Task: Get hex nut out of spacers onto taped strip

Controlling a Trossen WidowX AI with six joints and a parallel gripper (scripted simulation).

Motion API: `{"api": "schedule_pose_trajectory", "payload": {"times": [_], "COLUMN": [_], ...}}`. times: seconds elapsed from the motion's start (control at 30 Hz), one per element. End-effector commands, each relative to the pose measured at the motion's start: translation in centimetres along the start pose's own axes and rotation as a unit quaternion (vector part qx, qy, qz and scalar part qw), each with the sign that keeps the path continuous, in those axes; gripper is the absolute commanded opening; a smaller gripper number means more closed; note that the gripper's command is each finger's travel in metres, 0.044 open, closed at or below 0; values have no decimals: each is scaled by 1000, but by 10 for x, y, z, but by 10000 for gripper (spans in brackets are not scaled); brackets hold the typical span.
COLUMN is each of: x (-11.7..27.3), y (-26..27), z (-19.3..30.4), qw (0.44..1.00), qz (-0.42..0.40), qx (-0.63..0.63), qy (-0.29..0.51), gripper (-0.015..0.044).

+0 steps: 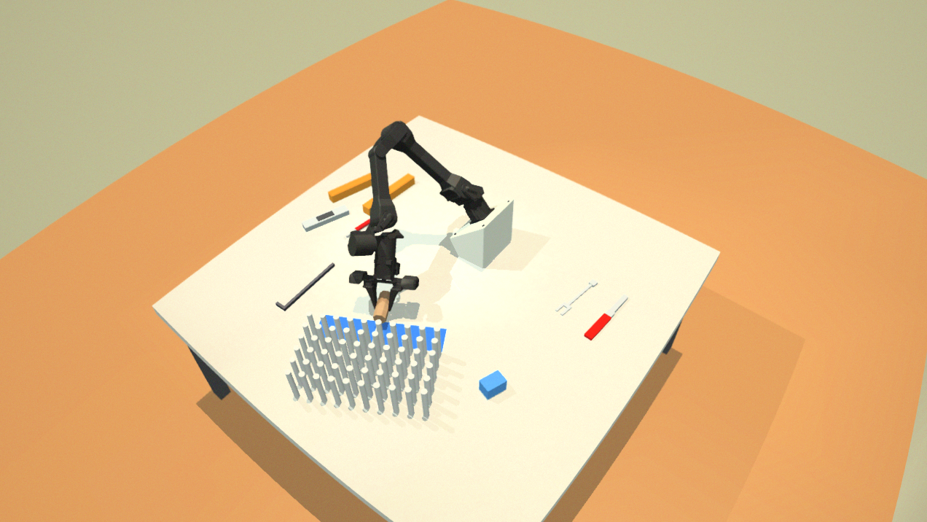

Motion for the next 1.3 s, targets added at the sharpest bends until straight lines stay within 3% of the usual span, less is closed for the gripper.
{"api": "schedule_pose_trajectory", "payload": {"times": [0.0,1.27], "x": [-3,-18], "y": [1,-1], "z": [4,21], "qw": [1000,1000], "qz": [-1,-1], "qx": [-2,-2], "qy": [1,2], "gripper": [0,0]}}
Point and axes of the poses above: the point midway between the two fingers, 35 mm back from their tips, its own x axis back along the fingers, its own y axis across the jaws, z = x × y, the point moved 5 cm from there along x, back along the fingers, and after that the axes turned 1 degree about -x, right-handed, at the moved point
